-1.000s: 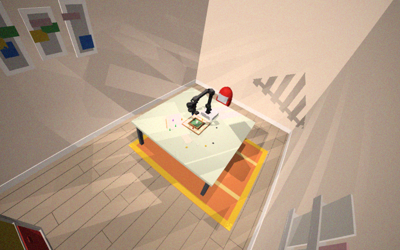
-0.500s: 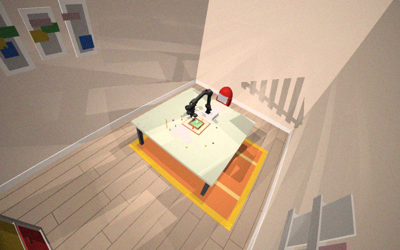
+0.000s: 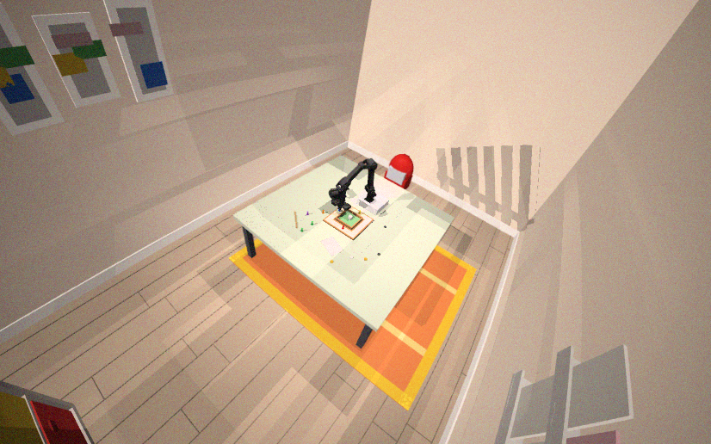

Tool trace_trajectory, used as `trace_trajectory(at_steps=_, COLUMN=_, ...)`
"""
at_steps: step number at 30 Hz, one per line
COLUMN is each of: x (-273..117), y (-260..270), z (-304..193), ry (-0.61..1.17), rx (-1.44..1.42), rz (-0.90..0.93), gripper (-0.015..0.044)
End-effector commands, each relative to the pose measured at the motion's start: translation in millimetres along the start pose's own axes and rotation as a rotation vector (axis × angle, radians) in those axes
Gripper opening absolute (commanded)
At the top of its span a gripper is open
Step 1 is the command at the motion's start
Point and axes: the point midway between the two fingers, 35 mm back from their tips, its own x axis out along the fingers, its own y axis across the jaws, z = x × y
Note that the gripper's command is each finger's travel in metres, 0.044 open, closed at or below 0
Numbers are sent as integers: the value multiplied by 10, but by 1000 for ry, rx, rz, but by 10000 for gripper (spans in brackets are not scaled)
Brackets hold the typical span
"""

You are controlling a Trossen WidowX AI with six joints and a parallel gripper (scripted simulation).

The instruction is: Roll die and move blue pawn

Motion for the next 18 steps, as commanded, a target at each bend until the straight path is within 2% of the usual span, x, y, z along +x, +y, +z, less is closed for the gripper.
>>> trace_trajectory(at_steps=1, x=96, y=2, z=-27, ry=14, rx=4, rz=-1, gripper=0)
trace_trajectory(at_steps=3, x=107, y=2, z=-28, ry=14, rx=4, rz=-1, gripper=0)
trace_trajectory(at_steps=13, x=18, y=1, z=-3, ry=3, rx=0, rz=1, gripper=262)
trace_trajectory(at_steps=18, x=-451, y=2, z=3, ry=13, rx=4, rz=-1, gripper=394)
